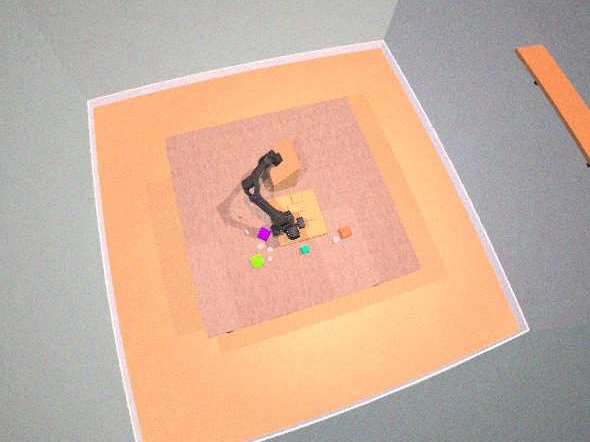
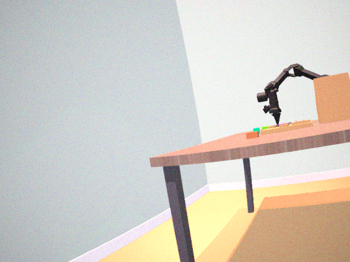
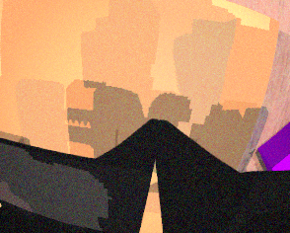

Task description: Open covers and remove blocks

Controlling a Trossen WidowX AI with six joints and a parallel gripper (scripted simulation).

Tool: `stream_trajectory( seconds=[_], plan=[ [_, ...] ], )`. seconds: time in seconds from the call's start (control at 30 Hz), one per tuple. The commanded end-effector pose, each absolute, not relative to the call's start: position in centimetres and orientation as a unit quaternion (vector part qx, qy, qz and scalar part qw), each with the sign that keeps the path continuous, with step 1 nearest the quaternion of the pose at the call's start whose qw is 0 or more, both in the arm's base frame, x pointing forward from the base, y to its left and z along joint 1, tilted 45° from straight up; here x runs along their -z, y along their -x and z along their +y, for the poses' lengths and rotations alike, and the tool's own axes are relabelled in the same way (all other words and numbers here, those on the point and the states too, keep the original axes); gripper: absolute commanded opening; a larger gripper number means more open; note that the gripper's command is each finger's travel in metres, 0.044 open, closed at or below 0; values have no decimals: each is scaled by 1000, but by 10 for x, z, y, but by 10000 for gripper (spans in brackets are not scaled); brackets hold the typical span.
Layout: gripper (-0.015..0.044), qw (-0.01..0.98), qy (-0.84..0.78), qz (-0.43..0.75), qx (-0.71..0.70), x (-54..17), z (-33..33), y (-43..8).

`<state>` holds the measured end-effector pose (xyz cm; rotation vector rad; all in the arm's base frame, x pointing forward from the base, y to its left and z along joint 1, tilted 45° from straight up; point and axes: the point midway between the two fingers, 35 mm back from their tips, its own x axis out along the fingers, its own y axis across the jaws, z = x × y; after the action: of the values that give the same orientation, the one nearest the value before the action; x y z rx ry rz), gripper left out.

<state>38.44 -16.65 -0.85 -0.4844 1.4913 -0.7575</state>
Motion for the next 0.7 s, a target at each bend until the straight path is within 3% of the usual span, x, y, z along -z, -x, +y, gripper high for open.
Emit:
stream_trajectory(
  seconds=[0.0,0.67],
  plan=[
    [0,645,211,653,335,4,-164,-386],
    [0,646,211,653,334,-14,-146,-393]
  ],
)
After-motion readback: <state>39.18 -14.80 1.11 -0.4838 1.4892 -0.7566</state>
